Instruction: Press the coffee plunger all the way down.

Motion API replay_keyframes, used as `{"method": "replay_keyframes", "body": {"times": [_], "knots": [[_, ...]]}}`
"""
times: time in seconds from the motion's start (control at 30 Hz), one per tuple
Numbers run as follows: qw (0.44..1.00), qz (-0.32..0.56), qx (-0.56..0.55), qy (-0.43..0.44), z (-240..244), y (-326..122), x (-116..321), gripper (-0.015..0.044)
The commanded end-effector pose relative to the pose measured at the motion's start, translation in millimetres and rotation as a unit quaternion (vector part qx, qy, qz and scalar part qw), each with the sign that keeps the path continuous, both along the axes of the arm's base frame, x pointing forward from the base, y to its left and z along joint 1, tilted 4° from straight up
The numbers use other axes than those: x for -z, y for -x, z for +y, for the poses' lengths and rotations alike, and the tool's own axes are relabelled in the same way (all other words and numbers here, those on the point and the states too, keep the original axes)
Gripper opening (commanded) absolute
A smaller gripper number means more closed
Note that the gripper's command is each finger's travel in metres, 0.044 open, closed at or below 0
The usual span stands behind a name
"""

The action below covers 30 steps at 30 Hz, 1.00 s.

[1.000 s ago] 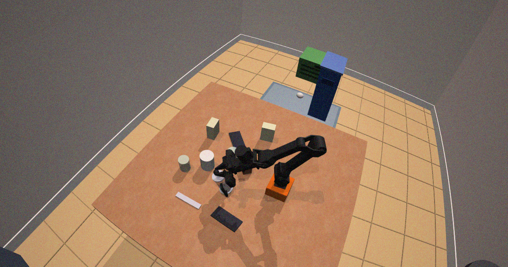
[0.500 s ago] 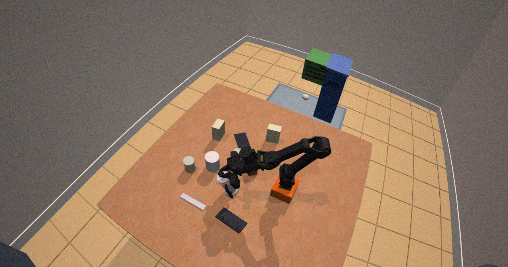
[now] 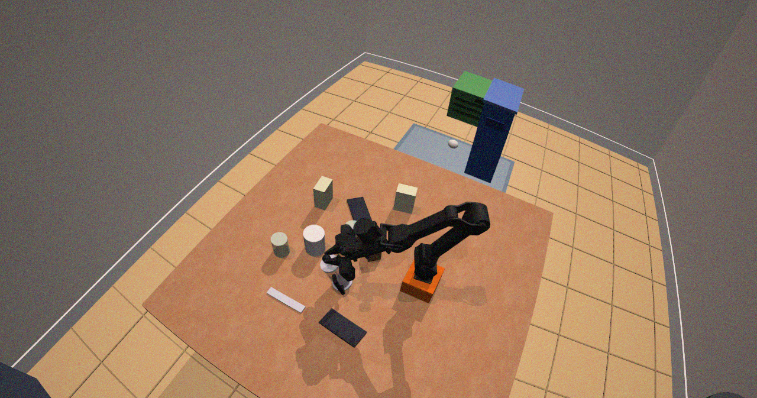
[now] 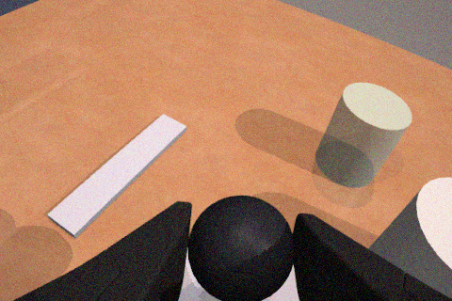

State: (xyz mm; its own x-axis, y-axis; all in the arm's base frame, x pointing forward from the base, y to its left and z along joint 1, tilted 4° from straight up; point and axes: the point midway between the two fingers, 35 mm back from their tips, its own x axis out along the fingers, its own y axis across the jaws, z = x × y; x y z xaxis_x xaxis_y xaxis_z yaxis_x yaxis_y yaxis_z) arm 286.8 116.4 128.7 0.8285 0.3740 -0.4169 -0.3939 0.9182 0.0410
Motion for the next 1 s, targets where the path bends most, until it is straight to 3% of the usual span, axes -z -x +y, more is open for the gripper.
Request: {"method": "replay_keyframes", "body": {"times": [0.0, 0.3, 0.7, 0.97], "knots": [[1.0, 0.012, 0.001, 0.001, 0.5, -0.5, 6.3, 0.0113], [1.0, 0.0, 0.0, 0.0, 0.1, -0.2, 0.0, 0.0113], [1.0, 0.0, 0.0, 0.0, 0.1, -0.2, 0.0, 0.0428], [1.0, -0.012, 0.004, -0.004, -0.1, -5.9, -11.9, 0.044]]}}
